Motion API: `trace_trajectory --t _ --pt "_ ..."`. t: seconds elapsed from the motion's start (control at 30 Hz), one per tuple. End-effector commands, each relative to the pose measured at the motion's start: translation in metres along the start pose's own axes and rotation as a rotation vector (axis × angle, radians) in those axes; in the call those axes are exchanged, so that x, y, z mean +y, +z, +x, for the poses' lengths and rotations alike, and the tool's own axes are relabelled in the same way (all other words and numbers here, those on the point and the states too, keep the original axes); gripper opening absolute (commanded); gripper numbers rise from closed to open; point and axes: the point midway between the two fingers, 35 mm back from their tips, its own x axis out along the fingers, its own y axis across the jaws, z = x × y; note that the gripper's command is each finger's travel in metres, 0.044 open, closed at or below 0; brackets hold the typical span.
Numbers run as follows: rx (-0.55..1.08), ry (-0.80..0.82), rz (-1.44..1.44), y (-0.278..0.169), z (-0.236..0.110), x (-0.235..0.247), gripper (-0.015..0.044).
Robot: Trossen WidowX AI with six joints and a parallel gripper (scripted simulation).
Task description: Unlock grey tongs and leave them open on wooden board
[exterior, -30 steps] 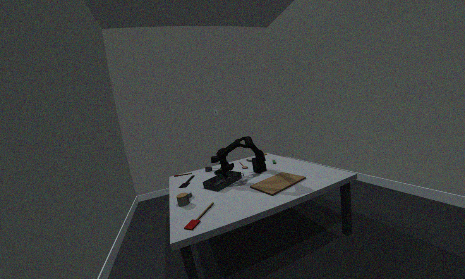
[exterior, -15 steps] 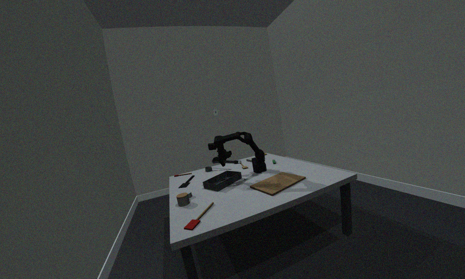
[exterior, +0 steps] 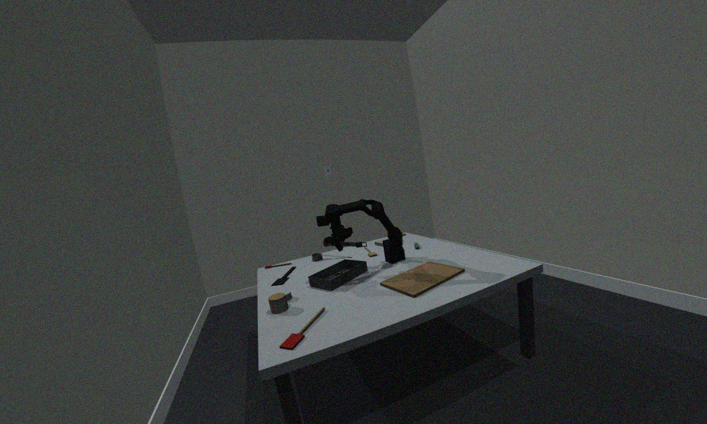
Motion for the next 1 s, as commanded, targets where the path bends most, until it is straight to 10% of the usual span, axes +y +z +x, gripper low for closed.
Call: trace_trajectory --t 0.0,0.97 --pt "0.008 0.0 0.056 0.016 -0.002 -0.011 -0.015" --pt "0.018 -0.022 0.651 0.185 -0.004 -0.071 -0.015"
